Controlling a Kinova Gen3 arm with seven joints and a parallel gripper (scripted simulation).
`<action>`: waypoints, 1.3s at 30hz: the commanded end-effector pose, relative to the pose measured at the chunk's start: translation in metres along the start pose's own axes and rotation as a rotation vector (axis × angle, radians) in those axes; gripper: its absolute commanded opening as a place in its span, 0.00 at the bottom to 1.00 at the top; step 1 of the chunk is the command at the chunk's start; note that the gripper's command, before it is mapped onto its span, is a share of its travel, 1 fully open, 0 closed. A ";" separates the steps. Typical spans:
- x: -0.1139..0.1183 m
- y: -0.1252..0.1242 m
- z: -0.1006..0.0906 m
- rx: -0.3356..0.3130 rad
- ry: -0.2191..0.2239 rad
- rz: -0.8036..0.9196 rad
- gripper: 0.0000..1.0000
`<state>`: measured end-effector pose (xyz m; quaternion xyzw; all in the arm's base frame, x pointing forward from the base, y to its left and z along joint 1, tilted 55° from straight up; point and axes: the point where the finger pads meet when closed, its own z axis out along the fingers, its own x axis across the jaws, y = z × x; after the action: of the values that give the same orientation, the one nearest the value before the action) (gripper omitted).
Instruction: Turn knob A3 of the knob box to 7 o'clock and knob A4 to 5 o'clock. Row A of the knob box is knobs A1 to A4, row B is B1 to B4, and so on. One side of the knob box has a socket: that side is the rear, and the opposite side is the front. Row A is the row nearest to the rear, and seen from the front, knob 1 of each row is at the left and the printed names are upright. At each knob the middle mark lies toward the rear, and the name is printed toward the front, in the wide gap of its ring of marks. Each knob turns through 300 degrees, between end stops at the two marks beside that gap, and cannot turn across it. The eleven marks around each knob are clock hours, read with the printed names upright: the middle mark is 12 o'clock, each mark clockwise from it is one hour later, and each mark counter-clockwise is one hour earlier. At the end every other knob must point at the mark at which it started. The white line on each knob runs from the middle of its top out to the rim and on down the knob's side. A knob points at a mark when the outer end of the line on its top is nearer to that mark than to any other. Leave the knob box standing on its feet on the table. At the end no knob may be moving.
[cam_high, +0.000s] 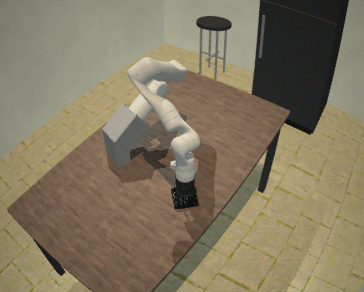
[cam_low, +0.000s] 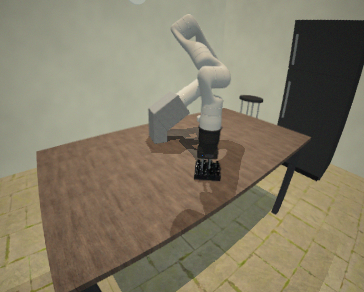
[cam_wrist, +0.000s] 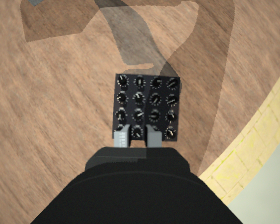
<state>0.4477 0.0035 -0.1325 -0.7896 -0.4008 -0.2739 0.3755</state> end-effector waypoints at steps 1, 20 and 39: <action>-0.001 0.004 -0.011 -0.012 -0.001 0.002 0.46; -0.001 0.004 -0.017 -0.012 -0.001 0.002 0.46; 0.000 0.003 -0.018 -0.013 -0.001 0.090 0.46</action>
<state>0.4470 -0.0104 -0.1238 -0.8068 -0.3670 -0.2604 0.3829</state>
